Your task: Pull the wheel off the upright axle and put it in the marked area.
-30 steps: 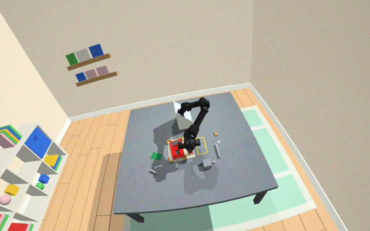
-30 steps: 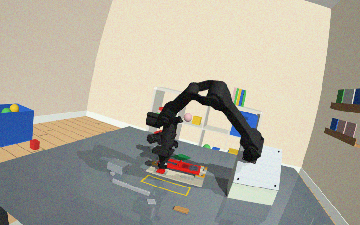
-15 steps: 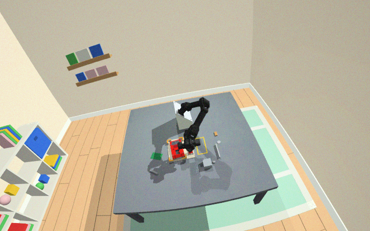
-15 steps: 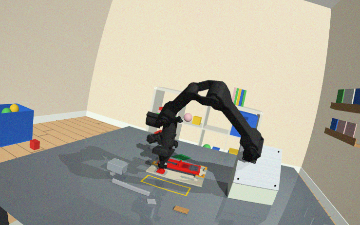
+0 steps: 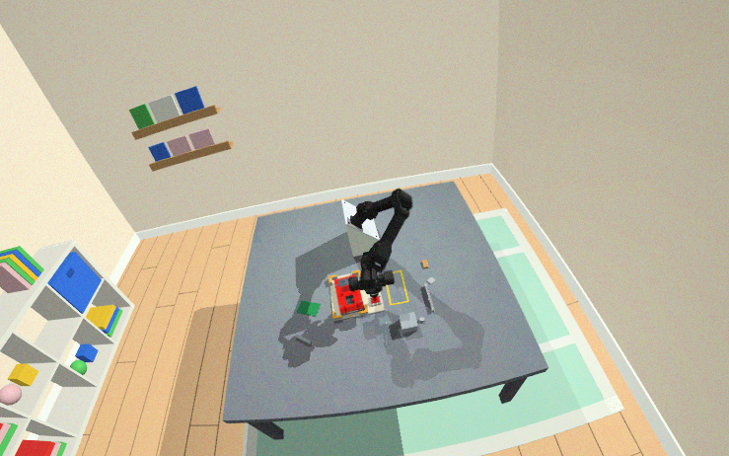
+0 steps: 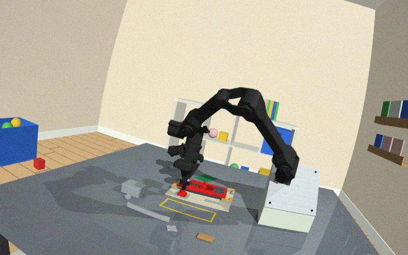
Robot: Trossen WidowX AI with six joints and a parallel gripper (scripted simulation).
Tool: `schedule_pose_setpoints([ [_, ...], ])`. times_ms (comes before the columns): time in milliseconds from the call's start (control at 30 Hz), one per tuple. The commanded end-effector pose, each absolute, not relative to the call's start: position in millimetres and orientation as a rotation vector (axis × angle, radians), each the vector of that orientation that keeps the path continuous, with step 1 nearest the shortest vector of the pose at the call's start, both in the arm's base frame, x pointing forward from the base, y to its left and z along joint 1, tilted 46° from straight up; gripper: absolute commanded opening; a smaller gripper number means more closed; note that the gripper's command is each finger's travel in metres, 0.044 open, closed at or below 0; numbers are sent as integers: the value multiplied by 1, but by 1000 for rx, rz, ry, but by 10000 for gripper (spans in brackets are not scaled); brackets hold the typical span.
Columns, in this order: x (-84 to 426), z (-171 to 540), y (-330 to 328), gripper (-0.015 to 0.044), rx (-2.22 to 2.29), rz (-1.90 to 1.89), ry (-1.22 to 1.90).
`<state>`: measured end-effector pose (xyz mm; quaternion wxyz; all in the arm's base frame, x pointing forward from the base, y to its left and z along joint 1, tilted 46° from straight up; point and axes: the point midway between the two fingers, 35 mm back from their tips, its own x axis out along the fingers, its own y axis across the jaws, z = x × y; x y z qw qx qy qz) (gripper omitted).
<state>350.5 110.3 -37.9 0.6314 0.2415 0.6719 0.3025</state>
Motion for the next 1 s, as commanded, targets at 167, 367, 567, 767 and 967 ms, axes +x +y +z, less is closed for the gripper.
schedule_pose_setpoints([
  [167,351,-35,108,0,551,696,1534],
  [367,351,-33,107,0,552,696,1534],
  [567,351,-32,105,0,553,695,1533],
  [767,352,-29,102,0,553,695,1533],
  [967,353,-9,81,0,552,694,1533],
])
